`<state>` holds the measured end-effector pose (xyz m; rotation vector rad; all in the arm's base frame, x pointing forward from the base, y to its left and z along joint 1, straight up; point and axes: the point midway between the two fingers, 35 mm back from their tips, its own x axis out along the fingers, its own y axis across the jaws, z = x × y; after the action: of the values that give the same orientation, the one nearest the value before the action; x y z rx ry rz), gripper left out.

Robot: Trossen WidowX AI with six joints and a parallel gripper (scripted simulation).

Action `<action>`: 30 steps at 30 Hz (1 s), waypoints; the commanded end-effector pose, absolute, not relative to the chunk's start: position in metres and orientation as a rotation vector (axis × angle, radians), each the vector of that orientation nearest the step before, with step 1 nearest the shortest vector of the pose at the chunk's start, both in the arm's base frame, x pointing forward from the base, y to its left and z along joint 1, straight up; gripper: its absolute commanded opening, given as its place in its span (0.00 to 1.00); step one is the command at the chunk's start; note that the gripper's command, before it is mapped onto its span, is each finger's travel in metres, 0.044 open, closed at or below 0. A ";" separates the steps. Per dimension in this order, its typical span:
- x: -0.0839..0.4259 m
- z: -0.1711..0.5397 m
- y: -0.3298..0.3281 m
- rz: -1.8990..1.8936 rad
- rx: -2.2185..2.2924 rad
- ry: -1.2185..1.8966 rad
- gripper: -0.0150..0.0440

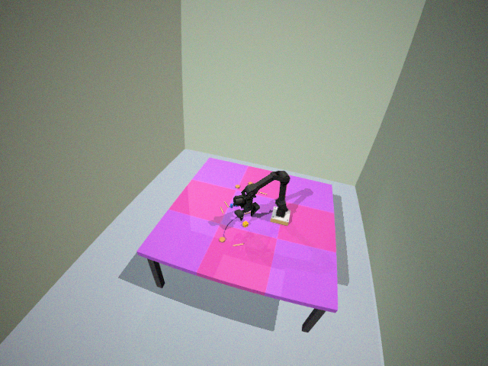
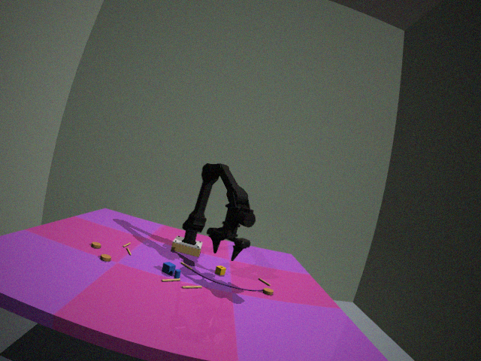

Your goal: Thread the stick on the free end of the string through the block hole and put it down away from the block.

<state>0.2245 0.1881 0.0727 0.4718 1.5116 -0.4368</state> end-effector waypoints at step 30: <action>0.226 0.057 0.190 -0.463 0.503 1.509 0.66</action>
<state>0.2274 0.1903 0.0644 0.5040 1.4996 -0.4514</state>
